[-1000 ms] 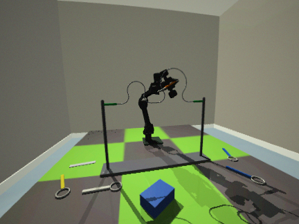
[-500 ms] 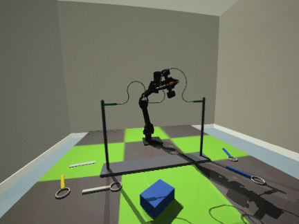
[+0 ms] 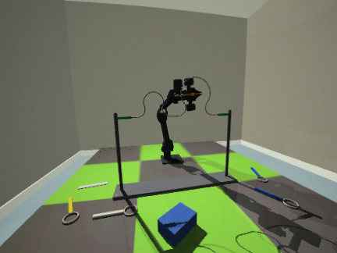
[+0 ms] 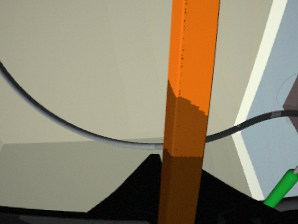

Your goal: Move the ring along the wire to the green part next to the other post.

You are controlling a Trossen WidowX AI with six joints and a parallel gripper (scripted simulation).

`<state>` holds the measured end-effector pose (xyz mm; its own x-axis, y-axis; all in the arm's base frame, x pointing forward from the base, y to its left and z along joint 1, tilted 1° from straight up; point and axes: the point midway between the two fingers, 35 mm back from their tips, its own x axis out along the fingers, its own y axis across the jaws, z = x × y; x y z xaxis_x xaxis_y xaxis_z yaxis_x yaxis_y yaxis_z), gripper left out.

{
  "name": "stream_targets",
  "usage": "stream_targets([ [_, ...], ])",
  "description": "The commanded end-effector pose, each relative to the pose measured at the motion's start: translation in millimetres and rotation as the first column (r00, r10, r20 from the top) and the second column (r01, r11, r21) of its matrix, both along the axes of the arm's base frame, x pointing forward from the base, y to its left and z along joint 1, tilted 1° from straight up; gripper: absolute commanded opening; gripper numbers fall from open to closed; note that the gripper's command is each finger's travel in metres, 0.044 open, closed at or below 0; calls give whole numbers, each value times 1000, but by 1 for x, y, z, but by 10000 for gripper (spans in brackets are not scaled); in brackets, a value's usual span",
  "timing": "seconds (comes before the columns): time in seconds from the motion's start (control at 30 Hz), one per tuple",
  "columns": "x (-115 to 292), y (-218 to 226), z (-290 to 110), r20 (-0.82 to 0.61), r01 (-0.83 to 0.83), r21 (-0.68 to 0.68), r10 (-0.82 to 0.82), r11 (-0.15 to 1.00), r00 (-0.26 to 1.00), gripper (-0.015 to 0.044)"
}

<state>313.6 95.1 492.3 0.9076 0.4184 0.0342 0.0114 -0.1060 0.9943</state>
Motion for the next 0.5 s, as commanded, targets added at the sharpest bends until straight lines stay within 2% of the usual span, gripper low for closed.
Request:
stream_targets([
  [0.0,0,1,0,-3,-7,-43,6,999,1000,-150],
  [0.47,0,1,-6,-23,-9,-219,4,976,1000,-150],
])
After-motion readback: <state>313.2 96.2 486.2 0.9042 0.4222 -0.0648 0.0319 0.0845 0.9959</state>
